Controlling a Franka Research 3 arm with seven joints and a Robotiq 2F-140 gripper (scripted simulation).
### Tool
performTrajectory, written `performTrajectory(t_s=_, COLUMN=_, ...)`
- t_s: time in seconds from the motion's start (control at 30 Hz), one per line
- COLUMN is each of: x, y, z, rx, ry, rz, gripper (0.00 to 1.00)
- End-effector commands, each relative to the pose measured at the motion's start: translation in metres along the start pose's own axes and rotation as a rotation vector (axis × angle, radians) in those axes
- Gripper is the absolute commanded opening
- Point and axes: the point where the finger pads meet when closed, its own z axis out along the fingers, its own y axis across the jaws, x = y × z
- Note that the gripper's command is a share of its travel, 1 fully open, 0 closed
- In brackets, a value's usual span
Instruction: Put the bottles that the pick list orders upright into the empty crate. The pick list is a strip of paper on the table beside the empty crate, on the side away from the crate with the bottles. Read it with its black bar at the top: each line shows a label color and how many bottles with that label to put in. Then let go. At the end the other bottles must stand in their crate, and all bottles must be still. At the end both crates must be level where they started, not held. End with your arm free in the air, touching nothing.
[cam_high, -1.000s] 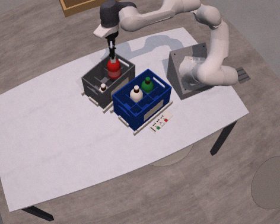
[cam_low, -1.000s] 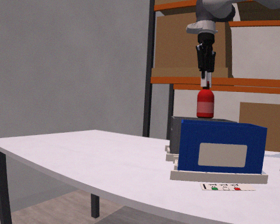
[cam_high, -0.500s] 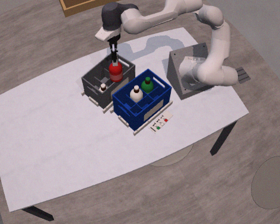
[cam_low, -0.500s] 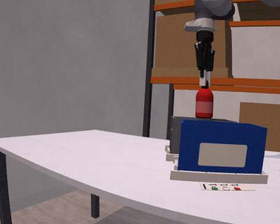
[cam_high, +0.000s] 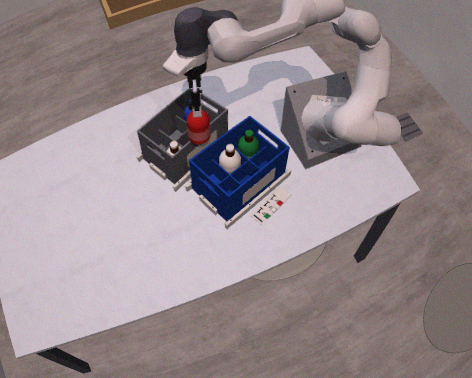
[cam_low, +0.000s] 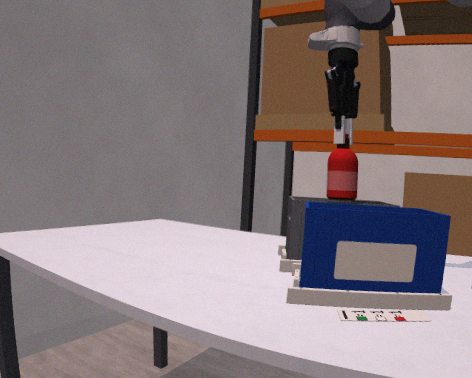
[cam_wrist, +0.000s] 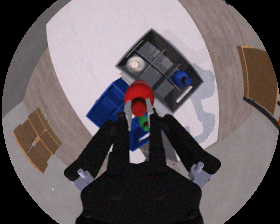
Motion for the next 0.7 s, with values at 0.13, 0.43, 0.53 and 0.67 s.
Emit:
performTrajectory(t_s=0.13, x=-0.002, y=-0.014, z=-0.005, rx=0.002, ry=0.016, rz=0.024, gripper=0.00)
performTrajectory(t_s=0.43, x=-0.006, y=-0.028, z=-0.005, rx=0.002, ry=0.016, rz=0.024, gripper=0.00)
performTrajectory(t_s=0.53, x=-0.008, y=-0.033, z=-0.005, rx=0.002, ry=0.016, rz=0.024, gripper=0.00)
performTrajectory(t_s=0.67, x=-0.011, y=-0.041, z=-0.005, rx=0.002, ry=0.016, rz=0.024, gripper=0.00)
